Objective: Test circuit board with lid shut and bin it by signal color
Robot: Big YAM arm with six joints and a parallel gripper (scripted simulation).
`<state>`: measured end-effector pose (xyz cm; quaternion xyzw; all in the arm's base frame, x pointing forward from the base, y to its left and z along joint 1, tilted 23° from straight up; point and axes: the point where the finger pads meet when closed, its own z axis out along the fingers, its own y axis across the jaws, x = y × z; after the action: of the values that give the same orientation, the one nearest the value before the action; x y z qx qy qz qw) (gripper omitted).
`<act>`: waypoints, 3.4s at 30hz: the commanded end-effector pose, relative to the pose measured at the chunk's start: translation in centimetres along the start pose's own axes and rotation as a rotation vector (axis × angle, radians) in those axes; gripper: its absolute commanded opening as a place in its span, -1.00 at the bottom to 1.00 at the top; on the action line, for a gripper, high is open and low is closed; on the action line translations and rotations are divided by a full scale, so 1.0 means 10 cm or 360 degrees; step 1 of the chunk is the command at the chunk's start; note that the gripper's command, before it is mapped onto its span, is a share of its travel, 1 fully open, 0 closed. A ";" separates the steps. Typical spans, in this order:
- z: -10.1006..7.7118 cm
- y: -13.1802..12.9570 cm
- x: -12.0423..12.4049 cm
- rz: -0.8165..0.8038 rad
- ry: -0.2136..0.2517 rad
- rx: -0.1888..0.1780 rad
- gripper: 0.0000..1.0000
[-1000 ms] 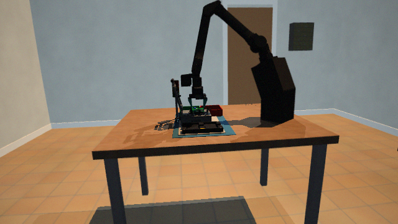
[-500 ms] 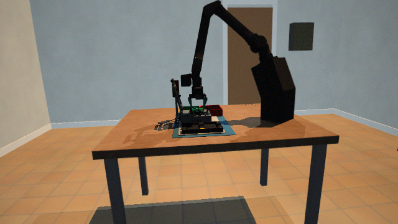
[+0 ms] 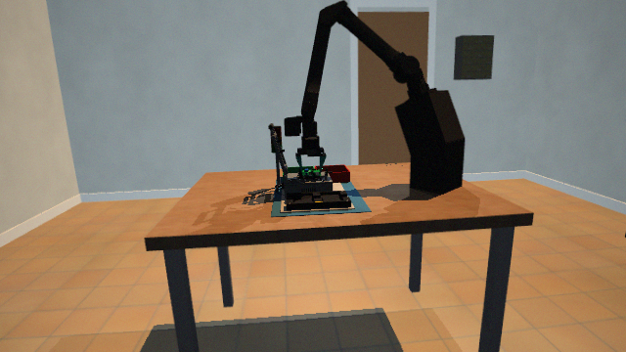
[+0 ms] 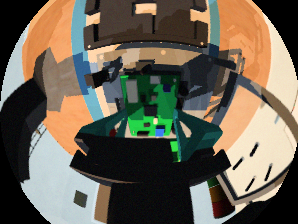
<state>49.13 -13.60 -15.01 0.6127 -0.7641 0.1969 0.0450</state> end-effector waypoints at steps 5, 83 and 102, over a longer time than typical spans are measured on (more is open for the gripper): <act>0.02 -0.06 0.06 0.0014 -0.0001 0.0010 0.45; 0.07 -0.06 0.06 0.0014 -0.0001 0.0011 0.83; -0.38 -0.08 -0.04 0.0001 -0.0008 0.0033 0.83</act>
<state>48.49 -13.59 -13.92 0.6106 -0.7664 0.1935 0.0486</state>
